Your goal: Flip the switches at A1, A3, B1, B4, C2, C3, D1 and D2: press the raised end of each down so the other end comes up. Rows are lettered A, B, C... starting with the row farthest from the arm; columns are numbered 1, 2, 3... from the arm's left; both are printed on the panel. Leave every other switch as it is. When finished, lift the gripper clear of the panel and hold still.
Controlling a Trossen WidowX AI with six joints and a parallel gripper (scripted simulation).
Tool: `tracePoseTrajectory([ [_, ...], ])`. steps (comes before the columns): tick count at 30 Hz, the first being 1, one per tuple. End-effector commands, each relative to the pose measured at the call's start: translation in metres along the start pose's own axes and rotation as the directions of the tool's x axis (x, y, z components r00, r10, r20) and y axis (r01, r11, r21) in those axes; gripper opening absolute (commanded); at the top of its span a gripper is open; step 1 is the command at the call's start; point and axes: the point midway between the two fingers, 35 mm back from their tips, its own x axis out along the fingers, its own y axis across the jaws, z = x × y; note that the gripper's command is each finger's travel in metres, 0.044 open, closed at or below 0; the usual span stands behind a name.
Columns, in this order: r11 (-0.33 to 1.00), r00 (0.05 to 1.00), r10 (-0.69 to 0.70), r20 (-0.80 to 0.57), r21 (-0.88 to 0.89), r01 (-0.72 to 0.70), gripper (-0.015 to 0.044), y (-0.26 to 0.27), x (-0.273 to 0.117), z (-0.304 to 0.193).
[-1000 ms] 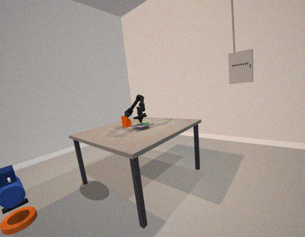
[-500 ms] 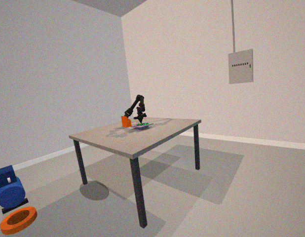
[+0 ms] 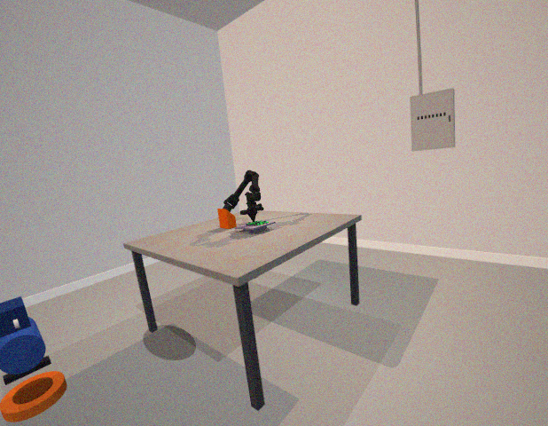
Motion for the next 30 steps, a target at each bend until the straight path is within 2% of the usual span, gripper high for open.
tracePoseTrajectory([
  [1,1.0,1.0,0.005,0.001,0.004,-0.005,0.0,0.001,0.001,0.0],
  [21,1.0,1.0,0.005,0.001,0.004,-0.005,0.0,0.001,0.004,0.0],
  [23,1.0,1.0,0.0,0.004,0.0,0.0,0.0,0.0,-0.007,0.001],
  [27,1.0,1.0,0.001,0.026,0.004,-0.001,0.0,0.0,-0.059,-0.002],
  [30,1.0,1.0,0.001,0.027,0.004,-0.001,0.0,0.0,-0.061,-0.002],
])
